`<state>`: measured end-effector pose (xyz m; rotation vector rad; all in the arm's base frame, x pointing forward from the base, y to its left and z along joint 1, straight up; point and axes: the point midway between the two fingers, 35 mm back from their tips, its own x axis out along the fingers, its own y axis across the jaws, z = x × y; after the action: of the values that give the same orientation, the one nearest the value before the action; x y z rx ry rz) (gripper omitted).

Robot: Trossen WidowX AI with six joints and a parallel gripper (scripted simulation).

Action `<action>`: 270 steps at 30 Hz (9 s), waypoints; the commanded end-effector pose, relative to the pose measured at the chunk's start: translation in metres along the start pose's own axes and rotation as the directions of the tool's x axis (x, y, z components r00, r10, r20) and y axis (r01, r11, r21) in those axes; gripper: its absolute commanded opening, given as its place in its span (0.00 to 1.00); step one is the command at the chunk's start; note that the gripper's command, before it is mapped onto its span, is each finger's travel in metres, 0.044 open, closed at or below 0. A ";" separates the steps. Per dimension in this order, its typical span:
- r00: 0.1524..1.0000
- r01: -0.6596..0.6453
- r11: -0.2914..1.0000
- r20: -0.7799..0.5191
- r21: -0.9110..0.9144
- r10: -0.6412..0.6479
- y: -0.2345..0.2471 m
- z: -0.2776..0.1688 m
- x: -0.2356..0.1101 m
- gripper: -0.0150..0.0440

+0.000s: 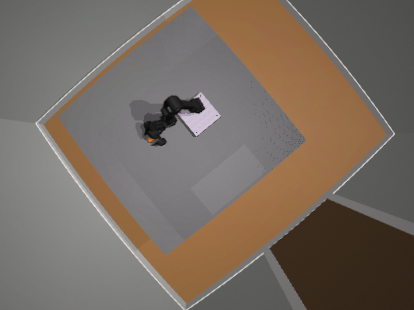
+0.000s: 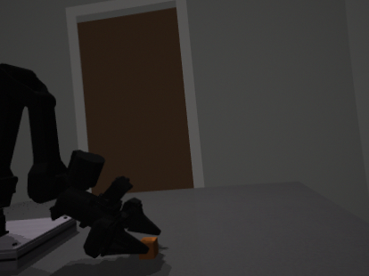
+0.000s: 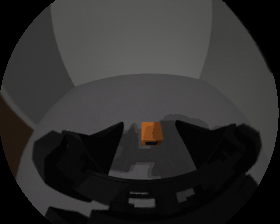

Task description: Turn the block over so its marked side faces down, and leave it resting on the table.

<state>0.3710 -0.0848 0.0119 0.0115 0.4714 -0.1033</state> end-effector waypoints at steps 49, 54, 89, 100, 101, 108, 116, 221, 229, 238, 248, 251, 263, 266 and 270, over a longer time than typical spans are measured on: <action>0.857 -0.005 1.000 -0.516 0.004 0.006 0.000 0.054 -0.051 1.00; 0.798 -0.004 1.000 -0.602 0.009 0.009 -0.001 0.063 -0.043 1.00; 0.491 -0.004 1.000 -0.871 0.005 0.007 0.000 0.045 -0.003 1.00; 0.491 -0.004 1.000 -0.871 0.005 0.007 0.000 0.030 0.006 1.00; 0.491 -0.004 1.000 -0.871 0.005 0.007 0.000 0.029 0.007 1.00; 0.491 -0.004 1.000 -0.871 0.005 0.007 0.000 0.019 0.012 1.00; 0.491 -0.004 1.000 -0.871 0.005 0.007 0.000 0.017 0.013 0.78; 0.999 -0.004 1.000 -0.046 0.006 0.004 0.000 0.004 0.014 0.25; 1.000 -0.004 1.000 0.004 0.005 0.004 0.000 0.006 0.010 0.25; 1.000 -0.004 1.000 0.004 0.005 0.004 0.000 0.006 0.010 0.25; 1.000 -0.004 1.000 0.004 0.005 0.004 0.000 0.006 0.010 0.57; 1.000 -0.004 1.000 0.004 0.005 0.004 0.000 0.006 0.010 0.70; 1.000 -0.004 1.000 0.004 0.005 0.004 0.000 0.006 0.010 1.00; 1.000 -0.004 1.000 0.004 0.005 0.004 0.000 0.006 0.010 1.00; 1.000 -0.004 1.000 0.004 0.005 0.004 0.000 0.006 0.010 1.00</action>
<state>0.3830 -0.0866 0.0126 0.0112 0.4686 -0.1033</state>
